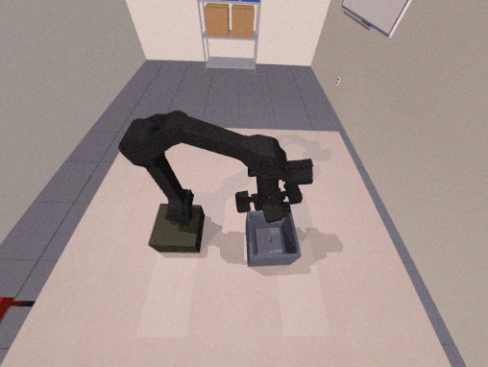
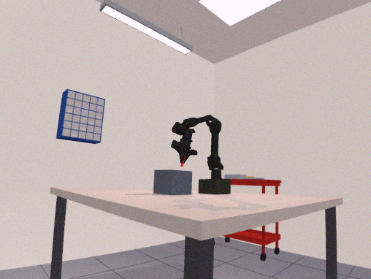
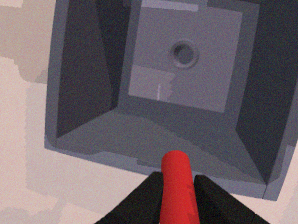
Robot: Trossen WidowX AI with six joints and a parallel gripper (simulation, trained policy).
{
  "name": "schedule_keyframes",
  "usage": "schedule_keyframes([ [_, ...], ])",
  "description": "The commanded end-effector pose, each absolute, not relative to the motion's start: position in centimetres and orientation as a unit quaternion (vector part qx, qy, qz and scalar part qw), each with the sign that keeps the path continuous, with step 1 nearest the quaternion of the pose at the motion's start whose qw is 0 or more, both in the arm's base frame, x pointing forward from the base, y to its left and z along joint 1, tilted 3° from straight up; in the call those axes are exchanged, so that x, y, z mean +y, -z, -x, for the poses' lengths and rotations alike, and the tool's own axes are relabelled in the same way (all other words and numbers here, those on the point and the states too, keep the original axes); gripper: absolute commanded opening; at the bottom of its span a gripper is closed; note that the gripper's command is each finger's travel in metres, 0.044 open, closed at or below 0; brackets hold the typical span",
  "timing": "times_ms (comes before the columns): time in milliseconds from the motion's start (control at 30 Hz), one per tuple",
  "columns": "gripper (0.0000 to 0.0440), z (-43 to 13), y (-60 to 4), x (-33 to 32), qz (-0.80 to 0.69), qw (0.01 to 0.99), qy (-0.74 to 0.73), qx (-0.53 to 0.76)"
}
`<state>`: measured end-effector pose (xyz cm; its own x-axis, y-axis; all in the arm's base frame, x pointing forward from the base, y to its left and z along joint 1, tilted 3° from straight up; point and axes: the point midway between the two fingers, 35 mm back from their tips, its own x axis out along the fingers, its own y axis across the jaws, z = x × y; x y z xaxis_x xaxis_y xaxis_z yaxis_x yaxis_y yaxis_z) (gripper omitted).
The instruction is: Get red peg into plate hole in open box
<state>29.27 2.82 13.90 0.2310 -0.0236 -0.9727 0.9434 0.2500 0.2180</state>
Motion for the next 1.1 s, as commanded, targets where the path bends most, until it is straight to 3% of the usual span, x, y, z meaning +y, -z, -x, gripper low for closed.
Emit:
schedule_keyframes([
  [0,0.0,-29.7,-13.8,2.0,-0.471,0.623,0.39,0.488],
  [1067,0.0,-32.2,-7.2,-2.0,-0.456,0.597,0.399,0.526],
])
